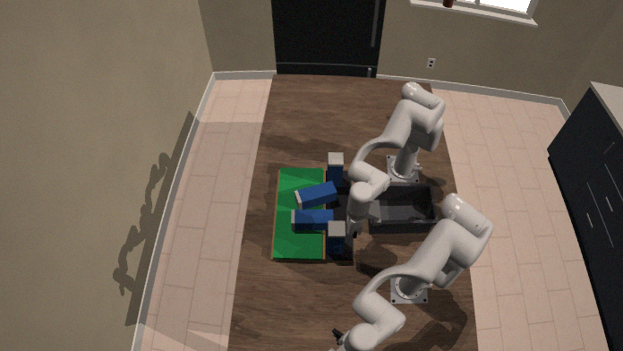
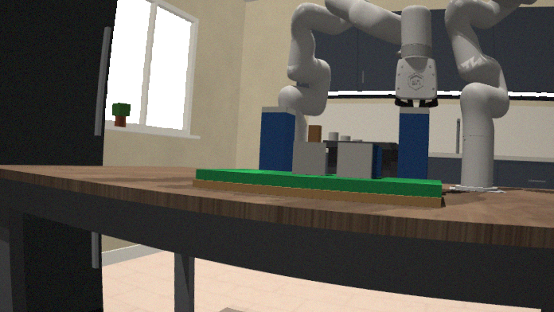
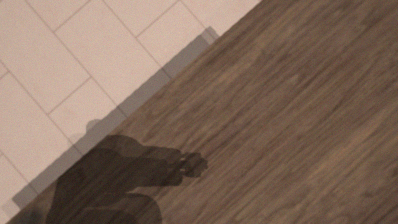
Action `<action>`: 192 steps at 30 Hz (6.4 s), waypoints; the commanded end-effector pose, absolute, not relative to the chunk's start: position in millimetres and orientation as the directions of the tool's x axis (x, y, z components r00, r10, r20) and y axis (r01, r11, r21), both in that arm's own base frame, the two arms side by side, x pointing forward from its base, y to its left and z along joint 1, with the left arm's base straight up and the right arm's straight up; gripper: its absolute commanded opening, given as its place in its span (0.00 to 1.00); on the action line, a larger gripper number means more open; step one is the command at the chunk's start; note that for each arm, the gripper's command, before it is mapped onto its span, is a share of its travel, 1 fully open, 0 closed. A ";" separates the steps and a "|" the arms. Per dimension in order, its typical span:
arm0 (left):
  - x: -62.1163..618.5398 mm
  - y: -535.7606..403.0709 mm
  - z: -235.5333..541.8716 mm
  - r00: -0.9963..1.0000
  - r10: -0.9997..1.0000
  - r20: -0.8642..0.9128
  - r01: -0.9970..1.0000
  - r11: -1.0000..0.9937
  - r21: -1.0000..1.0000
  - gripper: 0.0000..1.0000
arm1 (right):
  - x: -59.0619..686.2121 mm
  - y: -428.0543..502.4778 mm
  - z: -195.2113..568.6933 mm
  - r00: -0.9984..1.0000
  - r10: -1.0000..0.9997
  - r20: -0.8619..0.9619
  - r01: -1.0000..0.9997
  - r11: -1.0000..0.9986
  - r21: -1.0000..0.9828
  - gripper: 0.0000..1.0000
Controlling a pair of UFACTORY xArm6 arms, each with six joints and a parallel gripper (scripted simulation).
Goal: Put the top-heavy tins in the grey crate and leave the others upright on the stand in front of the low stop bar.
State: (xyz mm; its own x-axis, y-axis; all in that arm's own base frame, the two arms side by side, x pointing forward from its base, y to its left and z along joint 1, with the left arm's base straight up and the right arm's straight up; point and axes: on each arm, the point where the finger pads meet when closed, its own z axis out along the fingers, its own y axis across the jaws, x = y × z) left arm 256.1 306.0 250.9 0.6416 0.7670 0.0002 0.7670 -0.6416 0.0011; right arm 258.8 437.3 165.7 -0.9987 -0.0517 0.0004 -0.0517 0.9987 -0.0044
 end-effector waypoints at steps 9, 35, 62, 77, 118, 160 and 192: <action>256.7 306.7 252.4 0.642 0.767 0.004 0.767 -0.642 0.001 1.00 | 259.6 438.6 168.0 -0.999 -0.052 -0.003 -0.052 0.999 0.000 0.00; 256.7 306.7 252.4 0.642 0.767 0.004 0.767 -0.642 0.001 1.00 | 259.4 438.7 247.3 -0.999 -0.052 -0.004 -0.052 0.999 0.000 0.00; 256.7 306.7 252.4 0.642 0.767 0.004 0.767 -0.642 0.001 1.00 | 259.4 438.6 247.3 -0.999 -0.052 -0.004 -0.052 0.999 0.000 1.00; 256.7 306.7 252.4 0.642 0.767 0.004 0.767 -0.642 0.001 1.00 | 259.4 438.6 247.4 -0.999 -0.052 -0.004 -0.052 0.999 0.000 1.00; 256.7 306.7 252.4 0.642 0.767 0.004 0.767 -0.642 0.001 1.00 | 310.6 441.7 247.5 -0.999 -0.053 -0.003 -0.053 0.999 0.001 1.00; 256.7 306.7 252.4 0.642 0.767 0.004 0.767 -0.642 0.001 1.00 | 313.4 441.8 227.5 -0.999 -0.052 -0.003 -0.052 0.999 0.001 1.00; 256.7 306.7 252.4 0.642 0.767 0.004 0.767 -0.642 0.001 1.00 | 313.3 441.5 171.8 -0.999 -0.053 -0.004 -0.053 0.999 0.000 1.00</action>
